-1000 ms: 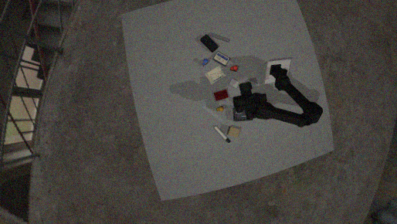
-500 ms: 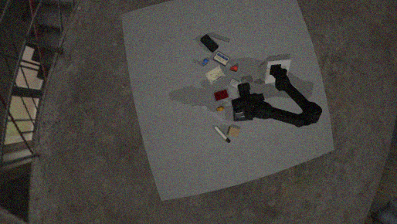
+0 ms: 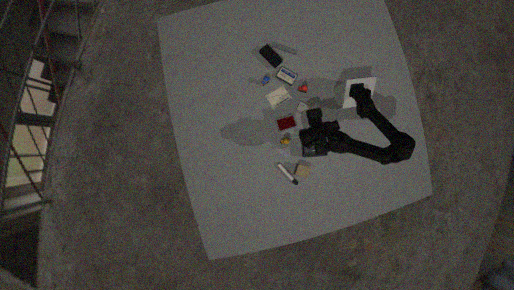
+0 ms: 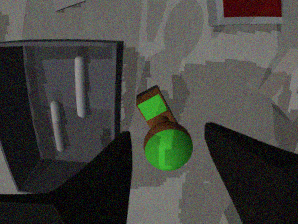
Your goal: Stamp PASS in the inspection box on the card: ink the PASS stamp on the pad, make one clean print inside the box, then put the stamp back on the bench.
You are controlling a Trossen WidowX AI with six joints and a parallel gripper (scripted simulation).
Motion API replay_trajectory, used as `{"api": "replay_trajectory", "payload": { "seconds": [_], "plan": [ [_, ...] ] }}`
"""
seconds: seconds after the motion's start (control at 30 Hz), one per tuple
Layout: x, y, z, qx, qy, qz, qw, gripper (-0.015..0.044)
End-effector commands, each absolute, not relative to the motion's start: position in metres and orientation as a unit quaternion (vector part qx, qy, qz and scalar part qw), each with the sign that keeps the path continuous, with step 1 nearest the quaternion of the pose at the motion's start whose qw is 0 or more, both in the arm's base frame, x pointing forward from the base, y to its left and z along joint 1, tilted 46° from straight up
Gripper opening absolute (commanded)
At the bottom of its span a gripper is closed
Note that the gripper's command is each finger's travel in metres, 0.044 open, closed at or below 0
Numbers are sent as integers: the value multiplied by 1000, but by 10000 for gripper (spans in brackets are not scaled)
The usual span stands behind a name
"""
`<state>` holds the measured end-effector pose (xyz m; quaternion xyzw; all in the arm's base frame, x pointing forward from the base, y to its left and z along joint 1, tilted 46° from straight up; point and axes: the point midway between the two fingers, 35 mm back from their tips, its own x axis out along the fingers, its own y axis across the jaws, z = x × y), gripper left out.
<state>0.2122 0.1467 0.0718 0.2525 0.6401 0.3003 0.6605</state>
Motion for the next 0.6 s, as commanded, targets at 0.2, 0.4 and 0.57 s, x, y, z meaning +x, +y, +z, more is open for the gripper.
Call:
{"api": "replay_trajectory", "payload": {
  "seconds": [0.2,0.4,0.57],
  "plan": [
    [210,158,61,254,642,299,659,217],
    [208,165,56,256,641,300,658,217],
    [208,165,55,256,641,300,658,217]
  ]
}}
